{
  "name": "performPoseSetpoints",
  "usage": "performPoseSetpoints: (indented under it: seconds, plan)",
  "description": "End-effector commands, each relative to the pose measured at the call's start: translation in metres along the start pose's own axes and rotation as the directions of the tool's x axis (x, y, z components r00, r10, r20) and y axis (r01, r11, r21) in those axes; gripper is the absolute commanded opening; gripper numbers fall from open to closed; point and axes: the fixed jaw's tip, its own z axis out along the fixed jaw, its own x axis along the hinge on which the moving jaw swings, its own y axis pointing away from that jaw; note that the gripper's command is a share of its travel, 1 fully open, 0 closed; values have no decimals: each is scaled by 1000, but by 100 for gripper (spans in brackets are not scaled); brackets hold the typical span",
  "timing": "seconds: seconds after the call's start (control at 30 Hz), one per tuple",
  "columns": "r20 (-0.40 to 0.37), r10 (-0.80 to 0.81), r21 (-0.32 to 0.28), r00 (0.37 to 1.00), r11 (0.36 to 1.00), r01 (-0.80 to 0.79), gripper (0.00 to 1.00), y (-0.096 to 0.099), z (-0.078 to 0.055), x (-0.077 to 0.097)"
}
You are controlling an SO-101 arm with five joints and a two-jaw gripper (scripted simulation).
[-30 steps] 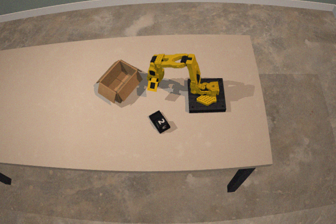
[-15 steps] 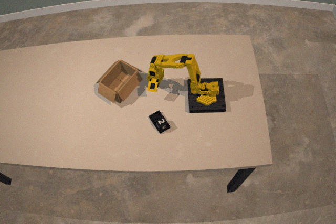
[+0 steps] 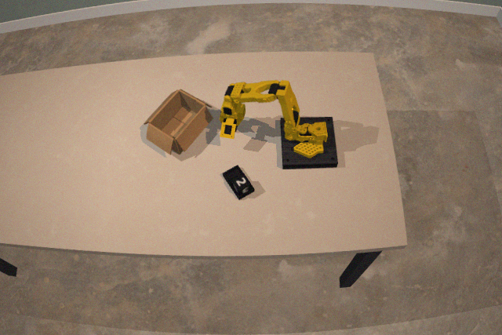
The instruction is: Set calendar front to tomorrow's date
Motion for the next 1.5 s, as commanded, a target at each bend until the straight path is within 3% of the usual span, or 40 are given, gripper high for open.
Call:
performPoseSetpoints:
  seconds: [0.0,0.43,0.77,1.47]
  plan:
    - [4,-17,-23,1000,1000,17,0,4,6,-2]
    - [4,-17,-23,1000,1000,17,0,4,10,-2]
    - [4,-17,-23,1000,1000,17,23,4,10,-2]
    - [4,-17,-23,1000,1000,17,30,4,10,-2]
